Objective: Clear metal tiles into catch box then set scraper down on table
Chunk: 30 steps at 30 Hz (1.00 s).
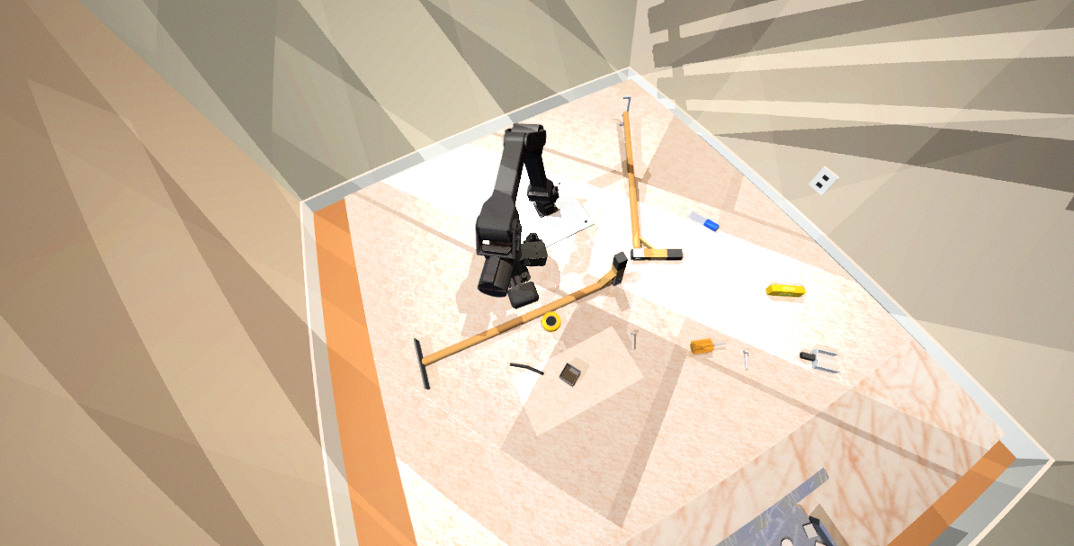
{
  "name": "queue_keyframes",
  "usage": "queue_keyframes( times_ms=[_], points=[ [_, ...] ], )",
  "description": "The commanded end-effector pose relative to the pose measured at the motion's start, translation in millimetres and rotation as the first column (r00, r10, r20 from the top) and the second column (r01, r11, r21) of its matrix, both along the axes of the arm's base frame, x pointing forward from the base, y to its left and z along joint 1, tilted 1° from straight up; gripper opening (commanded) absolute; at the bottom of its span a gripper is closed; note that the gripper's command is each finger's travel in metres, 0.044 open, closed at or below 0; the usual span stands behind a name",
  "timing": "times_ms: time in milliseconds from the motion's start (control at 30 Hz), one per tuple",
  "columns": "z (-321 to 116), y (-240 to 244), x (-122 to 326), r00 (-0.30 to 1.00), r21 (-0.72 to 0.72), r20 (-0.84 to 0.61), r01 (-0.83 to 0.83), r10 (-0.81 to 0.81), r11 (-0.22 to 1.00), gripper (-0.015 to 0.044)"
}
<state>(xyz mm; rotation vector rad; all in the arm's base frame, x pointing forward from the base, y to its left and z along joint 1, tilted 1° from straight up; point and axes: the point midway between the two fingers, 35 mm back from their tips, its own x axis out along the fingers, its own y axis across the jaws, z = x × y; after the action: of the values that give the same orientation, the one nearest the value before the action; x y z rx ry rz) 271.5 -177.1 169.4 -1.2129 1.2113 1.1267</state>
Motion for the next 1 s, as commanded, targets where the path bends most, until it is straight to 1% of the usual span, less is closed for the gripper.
queue_keyframes(
  times_ms=[0,967],
  points=[
    [-10,0,1,1.000,0.005,-0.006,-0.009,0.009,1.000,0.0000],
    [-73,-2,4,0.999,0.004,-0.006,-0.034,0.034,0.999,0.0000]
  ],
)
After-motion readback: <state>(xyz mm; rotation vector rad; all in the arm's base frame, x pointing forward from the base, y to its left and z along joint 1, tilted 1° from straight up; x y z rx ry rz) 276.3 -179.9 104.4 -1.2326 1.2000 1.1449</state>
